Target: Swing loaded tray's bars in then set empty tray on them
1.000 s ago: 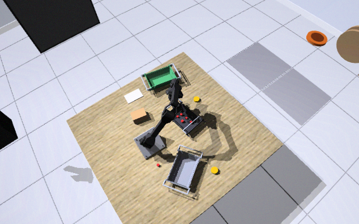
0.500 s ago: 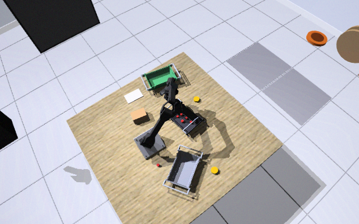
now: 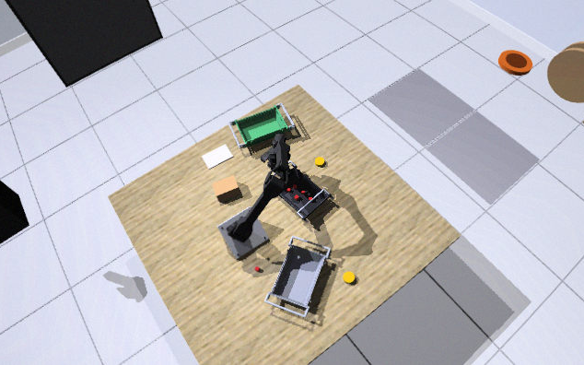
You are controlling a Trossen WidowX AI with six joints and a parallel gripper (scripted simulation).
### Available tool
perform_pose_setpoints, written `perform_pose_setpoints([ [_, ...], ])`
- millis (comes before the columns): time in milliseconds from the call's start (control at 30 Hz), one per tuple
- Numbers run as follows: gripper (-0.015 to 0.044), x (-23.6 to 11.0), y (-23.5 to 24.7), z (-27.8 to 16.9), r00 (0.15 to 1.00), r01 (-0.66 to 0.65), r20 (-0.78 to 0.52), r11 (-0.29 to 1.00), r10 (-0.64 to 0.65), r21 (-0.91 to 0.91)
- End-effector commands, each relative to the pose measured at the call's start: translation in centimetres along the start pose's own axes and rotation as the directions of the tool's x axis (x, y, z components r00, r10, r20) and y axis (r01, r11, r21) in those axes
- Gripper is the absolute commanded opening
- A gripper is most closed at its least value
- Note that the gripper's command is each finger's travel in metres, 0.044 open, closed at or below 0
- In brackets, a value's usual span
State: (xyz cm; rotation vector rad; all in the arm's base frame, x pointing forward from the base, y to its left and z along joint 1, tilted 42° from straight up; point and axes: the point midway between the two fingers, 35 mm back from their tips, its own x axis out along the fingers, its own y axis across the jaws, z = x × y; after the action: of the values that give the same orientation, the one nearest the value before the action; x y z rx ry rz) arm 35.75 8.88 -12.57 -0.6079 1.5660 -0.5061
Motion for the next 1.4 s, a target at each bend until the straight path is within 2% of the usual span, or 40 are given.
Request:
perform_pose_setpoints([
  [0, 0.0084, -0.9, -0.6, 0.1, 1.0, 0.004, 0.006, 1.0, -0.004, -0.005],
  [133, 0.0084, -2.5, -1.5, 0.1, 1.0, 0.004, 0.006, 1.0, -0.004, -0.005],
  [400, 0.0084, -3.3, -3.7, 0.1, 1.0, 0.005, 0.006, 1.0, -0.005, -0.006],
  [767, 0.0084, -1.3, -7.5, 0.1, 1.0, 0.008, 0.005, 1.0, -0.008, -0.006],
  [900, 0.0084, -1.9, -7.4, 0.2, 1.0, 0.007, 0.005, 1.0, -0.007, -0.006],
  [1133, 0.0084, -5.5, -7.0, 0.2, 1.0, 0.006, 0.005, 1.0, -0.006, -0.006],
  [1367, 0.0084, -5.0, -7.1, 0.2, 1.0, 0.01, 0.01, 1.0, -0.01, -0.013],
])
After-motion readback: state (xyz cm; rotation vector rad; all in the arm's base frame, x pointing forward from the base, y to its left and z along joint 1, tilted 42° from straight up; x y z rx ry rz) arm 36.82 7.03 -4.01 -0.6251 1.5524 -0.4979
